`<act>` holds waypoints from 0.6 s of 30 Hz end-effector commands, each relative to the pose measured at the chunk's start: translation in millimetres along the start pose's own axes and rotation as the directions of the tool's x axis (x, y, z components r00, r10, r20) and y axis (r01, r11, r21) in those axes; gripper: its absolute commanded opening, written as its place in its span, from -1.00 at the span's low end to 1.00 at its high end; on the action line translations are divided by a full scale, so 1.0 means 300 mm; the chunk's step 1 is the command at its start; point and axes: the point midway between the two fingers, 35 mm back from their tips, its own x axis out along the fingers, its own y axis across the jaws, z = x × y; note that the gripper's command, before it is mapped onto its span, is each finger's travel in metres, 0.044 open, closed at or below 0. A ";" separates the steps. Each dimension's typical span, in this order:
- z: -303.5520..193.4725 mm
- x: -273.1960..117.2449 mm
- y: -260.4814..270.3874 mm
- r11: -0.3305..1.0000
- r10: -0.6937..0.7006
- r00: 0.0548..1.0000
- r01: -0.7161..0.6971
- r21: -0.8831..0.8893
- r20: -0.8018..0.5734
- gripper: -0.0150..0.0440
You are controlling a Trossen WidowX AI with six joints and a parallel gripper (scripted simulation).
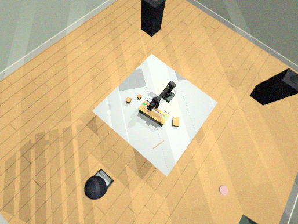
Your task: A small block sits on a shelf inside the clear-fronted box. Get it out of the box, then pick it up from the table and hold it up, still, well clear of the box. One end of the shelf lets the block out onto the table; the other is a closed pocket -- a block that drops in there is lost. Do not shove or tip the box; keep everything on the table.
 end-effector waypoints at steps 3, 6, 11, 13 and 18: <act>-0.025 0.016 -0.011 1.000 -0.008 1.000 0.008 0.004 -0.006 0.86; -0.034 0.019 -0.011 1.000 -0.008 1.000 0.008 0.004 -0.006 0.86; -0.050 0.024 -0.011 1.000 -0.008 1.000 0.008 0.004 -0.007 0.86; -0.057 0.027 -0.011 1.000 -0.008 1.000 0.008 0.004 -0.007 0.86; -0.073 0.032 -0.011 1.000 -0.008 1.000 0.008 0.004 -0.007 0.86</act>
